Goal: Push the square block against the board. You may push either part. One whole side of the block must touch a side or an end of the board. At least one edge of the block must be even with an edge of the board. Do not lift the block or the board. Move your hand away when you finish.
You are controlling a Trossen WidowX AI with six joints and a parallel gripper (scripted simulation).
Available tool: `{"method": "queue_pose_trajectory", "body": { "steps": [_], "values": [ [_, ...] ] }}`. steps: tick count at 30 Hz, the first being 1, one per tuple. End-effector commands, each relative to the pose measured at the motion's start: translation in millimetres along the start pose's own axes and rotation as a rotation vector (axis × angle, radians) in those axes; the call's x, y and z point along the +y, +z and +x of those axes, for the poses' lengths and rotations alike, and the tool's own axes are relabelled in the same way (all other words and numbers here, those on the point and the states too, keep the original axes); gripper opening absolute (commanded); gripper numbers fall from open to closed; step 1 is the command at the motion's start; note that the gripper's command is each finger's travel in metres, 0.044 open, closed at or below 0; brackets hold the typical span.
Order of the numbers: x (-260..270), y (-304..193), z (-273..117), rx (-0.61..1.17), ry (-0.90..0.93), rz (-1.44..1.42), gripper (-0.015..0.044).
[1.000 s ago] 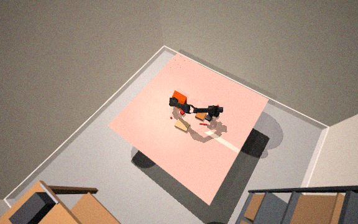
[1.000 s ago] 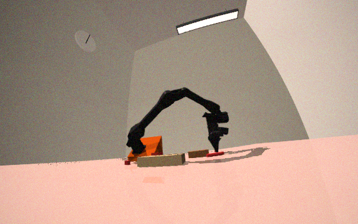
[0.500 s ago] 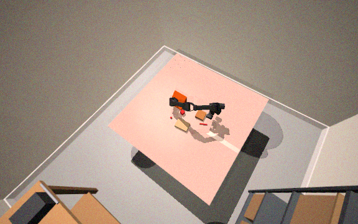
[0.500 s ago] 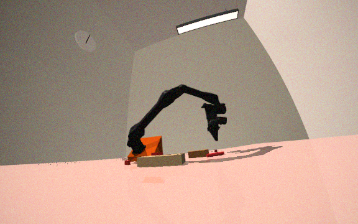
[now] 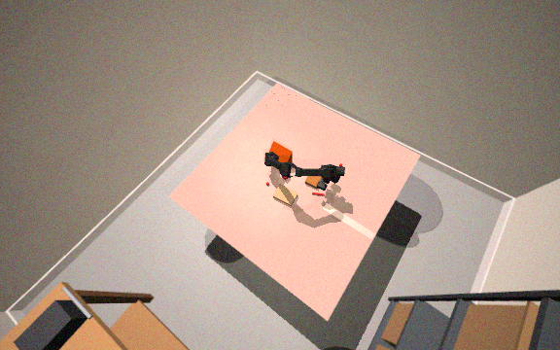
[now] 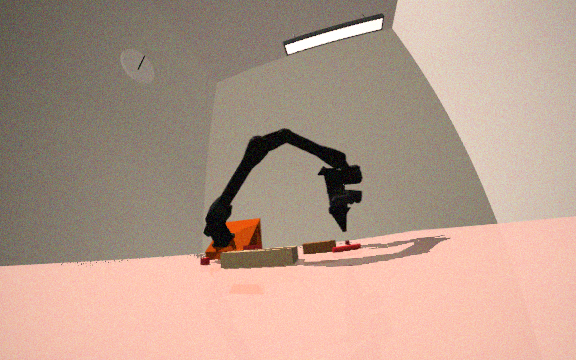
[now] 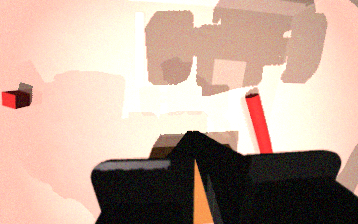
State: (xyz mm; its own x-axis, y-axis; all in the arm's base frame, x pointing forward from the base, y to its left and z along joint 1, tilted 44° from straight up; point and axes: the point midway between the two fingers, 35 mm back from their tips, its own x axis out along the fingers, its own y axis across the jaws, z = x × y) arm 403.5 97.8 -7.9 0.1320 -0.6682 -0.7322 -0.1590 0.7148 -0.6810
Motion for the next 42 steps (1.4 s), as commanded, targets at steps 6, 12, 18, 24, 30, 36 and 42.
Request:
{"method": "queue_pose_trajectory", "body": {
  "steps": [6,12,18,24,30,36,42],
  "values": [
    [-4,-9,43,0.035,-0.016,-0.015,0.0],
    [-4,-15,43,0.035,-0.015,-0.015,0.0],
    [-3,-23,42,0.035,-0.015,-0.016,0.0],
    [-3,-31,41,0.036,-0.015,-0.016,0.0],
    [-3,-40,40,0.036,-0.015,-0.016,0.0],
    [-3,-49,40,0.036,-0.015,-0.017,0.0],
    [-2,-58,39,0.037,-0.015,-0.017,0.0]
  ]
}}
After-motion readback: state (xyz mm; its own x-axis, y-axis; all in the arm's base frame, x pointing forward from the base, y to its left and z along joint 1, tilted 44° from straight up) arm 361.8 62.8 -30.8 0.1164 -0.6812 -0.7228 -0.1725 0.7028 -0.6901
